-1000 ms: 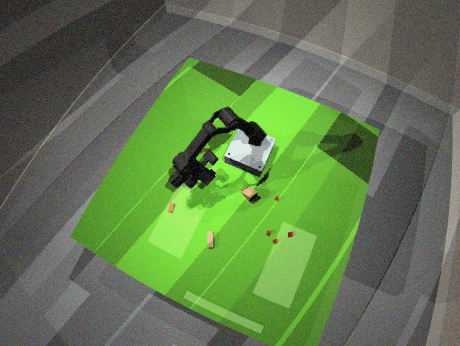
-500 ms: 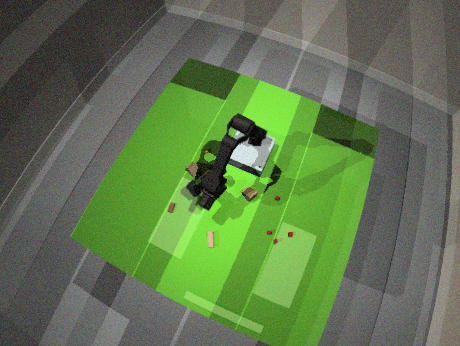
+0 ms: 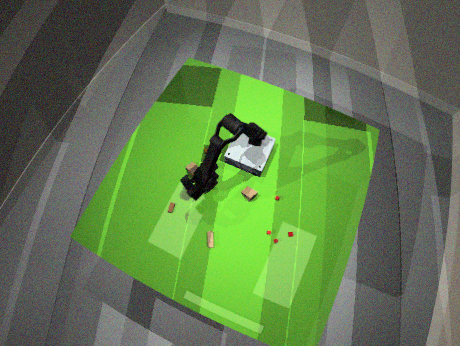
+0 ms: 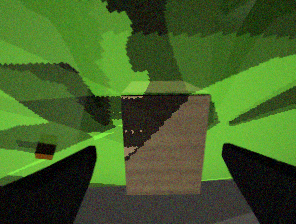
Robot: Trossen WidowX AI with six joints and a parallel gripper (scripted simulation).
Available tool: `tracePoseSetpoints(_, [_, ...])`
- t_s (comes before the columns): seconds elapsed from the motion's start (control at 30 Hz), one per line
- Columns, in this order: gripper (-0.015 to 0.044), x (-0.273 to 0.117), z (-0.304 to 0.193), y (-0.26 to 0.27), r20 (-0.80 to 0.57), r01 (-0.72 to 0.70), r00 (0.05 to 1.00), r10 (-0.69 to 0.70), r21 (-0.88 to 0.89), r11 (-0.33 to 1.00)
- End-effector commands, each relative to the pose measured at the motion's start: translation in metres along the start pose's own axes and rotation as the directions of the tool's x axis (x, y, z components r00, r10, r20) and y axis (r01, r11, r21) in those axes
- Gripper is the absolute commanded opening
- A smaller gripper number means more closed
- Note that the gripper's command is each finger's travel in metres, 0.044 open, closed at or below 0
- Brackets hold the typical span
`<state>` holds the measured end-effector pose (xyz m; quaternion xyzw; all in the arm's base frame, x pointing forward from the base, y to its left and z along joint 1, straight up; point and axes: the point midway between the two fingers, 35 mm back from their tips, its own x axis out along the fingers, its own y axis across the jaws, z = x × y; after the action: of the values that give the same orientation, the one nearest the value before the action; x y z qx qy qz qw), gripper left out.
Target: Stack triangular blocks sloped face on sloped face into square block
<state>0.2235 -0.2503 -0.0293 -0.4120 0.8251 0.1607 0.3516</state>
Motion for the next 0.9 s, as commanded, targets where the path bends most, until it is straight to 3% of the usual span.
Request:
tracePoseSetpoints(0.0, [0.044, 0.0091, 0.0004, -0.0004, -0.006, 0.011, 1.0, -0.011, -0.006, 1.0])
tracePoseSetpoints(0.27, [0.044, 0.0097, -0.0002, 0.0001, -0.006, 0.011, 1.0, -0.011, -0.006, 1.0])
tracePoseSetpoints(0.57, [0.0204, 0.0087, 0.0007, 0.0, -0.002, 0.01, 1.0, -0.01, -0.003, 1.0])
tracePoseSetpoints(0.8, [0.0157, 0.0087, 0.0007, 0.0, -0.002, 0.01, 1.0, -0.01, -0.003, 1.0])
tracePoseSetpoints(0.87, [0.0105, 0.0087, 0.0007, 0.0, -0.002, 0.01, 1.0, -0.01, -0.003, 1.0])
